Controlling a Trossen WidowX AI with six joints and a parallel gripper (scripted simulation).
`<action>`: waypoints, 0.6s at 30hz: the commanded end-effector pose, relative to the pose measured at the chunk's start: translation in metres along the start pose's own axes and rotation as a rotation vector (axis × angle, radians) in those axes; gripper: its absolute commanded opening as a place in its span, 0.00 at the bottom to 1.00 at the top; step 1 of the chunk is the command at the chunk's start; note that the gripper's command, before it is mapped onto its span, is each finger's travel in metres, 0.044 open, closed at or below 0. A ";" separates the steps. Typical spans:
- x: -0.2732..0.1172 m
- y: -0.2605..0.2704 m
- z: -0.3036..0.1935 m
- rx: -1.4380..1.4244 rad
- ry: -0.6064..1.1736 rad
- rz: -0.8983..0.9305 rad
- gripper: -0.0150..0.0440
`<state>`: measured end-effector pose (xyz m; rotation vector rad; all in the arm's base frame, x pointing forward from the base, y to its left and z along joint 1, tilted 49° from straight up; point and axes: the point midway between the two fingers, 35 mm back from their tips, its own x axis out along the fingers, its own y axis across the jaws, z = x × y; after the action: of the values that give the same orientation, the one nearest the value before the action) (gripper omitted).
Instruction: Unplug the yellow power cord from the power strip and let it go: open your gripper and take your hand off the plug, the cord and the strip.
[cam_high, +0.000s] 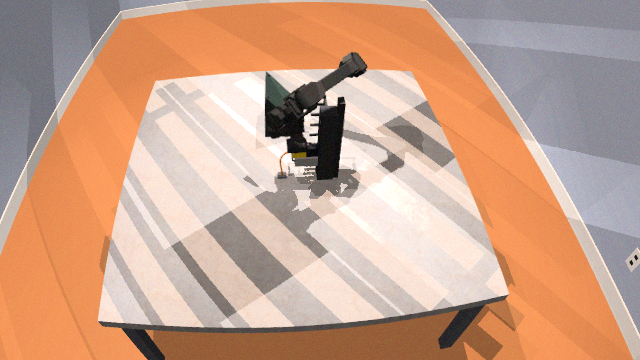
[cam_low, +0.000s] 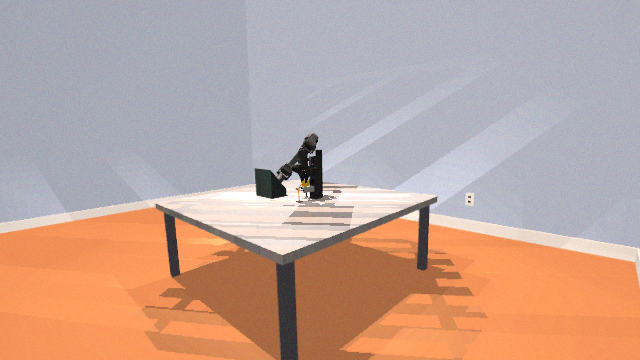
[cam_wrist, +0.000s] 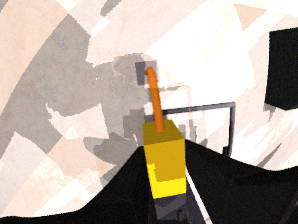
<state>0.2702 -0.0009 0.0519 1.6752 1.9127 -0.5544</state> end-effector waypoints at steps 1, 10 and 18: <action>-0.008 -0.001 0.028 0.015 -0.047 0.007 0.25; -0.005 -0.002 0.025 0.015 -0.044 0.009 0.48; -0.005 -0.002 0.025 0.015 -0.044 0.009 0.83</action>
<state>0.2708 -0.0212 0.0347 1.6604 1.8810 -0.6001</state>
